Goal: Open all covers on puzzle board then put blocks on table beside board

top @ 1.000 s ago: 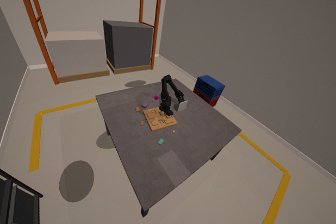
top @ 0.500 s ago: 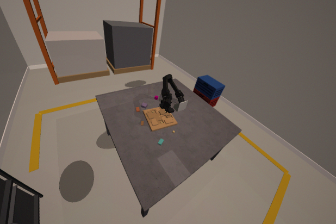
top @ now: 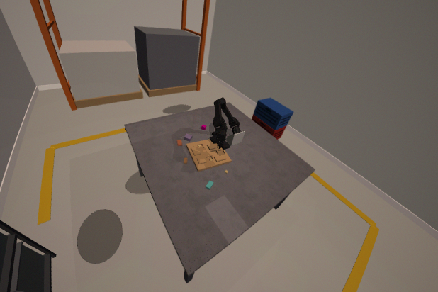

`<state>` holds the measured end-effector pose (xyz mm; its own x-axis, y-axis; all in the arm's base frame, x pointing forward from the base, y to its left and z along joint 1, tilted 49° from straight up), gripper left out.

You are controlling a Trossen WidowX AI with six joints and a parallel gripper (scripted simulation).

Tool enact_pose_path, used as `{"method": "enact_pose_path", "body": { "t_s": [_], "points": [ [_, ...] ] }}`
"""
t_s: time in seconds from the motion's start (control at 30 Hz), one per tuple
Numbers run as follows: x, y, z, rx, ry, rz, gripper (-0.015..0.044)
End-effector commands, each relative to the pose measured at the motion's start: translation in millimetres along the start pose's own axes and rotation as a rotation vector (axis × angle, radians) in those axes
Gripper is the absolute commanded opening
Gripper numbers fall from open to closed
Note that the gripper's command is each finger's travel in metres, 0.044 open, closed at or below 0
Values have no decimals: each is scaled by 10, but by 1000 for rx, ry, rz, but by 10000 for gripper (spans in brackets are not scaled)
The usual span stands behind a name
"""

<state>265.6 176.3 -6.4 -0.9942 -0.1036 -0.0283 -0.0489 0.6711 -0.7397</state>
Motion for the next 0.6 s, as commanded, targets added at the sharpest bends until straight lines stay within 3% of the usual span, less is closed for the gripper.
{"method": "enact_pose_path", "body": {
  "t_s": [0.0, 0.57],
  "points": [
    [5, 174, -26, -4, 2, 3, 80],
    [119, 820, -64, -12, 2, 2, 80]
  ]
}}
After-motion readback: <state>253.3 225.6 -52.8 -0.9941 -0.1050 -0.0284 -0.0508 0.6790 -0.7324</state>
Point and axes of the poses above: the point midway between the two fingers, 35 mm back from their tips, its own z axis out along the fingers, its own y axis across the jaws, x = y × z, the point moved 5 cm from there along -z, back along the fingers, and after that the axes turned 3 degrees about -z, right-handed, at the moved point
